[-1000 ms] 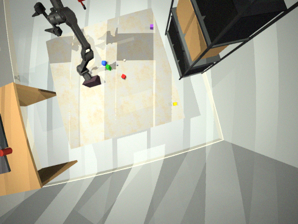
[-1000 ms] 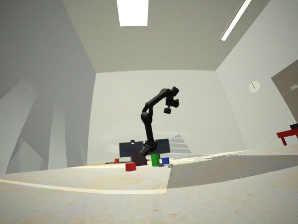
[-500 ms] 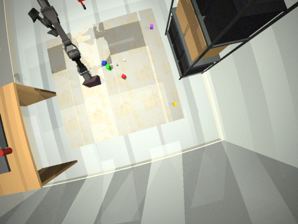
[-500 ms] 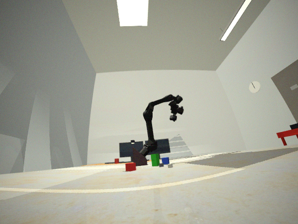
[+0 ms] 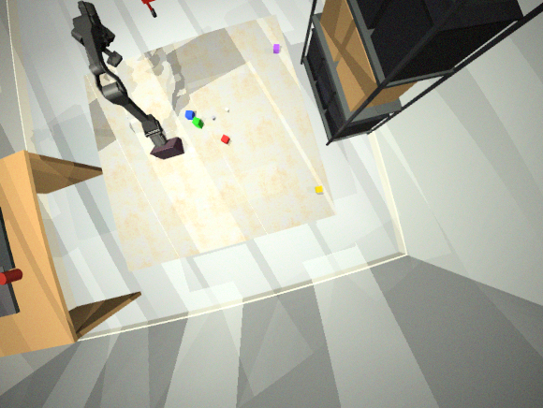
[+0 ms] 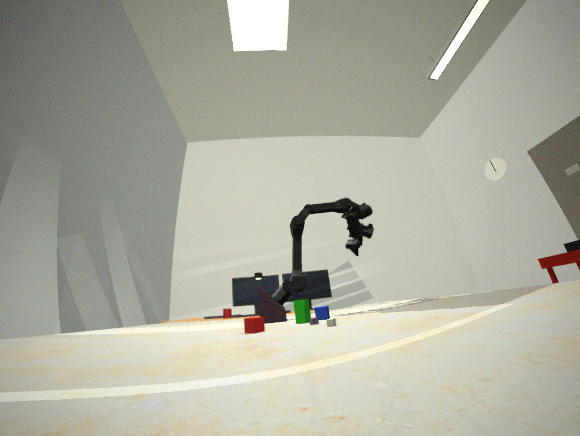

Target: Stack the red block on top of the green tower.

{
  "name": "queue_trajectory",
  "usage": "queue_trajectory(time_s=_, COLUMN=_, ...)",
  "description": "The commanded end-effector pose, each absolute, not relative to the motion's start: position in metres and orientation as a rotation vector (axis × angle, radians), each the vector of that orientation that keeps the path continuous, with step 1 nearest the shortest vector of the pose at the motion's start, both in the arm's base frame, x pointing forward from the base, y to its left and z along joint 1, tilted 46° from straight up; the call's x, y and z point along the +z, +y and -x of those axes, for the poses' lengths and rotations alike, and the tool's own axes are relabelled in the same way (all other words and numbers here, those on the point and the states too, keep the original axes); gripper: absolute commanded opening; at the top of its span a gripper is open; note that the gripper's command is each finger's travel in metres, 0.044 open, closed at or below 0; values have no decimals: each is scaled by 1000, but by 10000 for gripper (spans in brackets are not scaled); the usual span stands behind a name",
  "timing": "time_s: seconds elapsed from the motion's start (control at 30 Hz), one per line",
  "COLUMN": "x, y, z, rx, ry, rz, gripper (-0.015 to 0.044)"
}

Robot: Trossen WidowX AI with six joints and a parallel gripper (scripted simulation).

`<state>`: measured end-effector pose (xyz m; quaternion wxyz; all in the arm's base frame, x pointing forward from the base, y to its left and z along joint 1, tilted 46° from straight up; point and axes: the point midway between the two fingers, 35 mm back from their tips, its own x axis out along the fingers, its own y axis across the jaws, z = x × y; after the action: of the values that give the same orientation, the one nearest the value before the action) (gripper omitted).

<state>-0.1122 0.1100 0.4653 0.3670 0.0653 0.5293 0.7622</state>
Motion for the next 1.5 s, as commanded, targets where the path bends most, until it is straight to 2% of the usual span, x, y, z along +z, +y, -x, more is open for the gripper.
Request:
queue_trajectory(time_s=0.0, x=455, y=144, z=105, rx=1861, ry=1344, rz=-163, gripper=440)
queue_trajectory(time_s=0.33, x=423, y=221, z=60, rx=1603, ry=1331, rz=-163, gripper=440)
queue_trajectory(time_s=0.67, x=376, y=269, z=-15, rx=1297, ry=1364, rz=-186, gripper=440)
queue_trajectory(time_s=0.9, x=341, y=280, z=-76, rx=1077, ry=1393, rz=-226, gripper=440)
queue_trajectory(time_s=1.47, x=256, y=258, z=-218, rx=692, ry=1504, rz=-339, gripper=440)
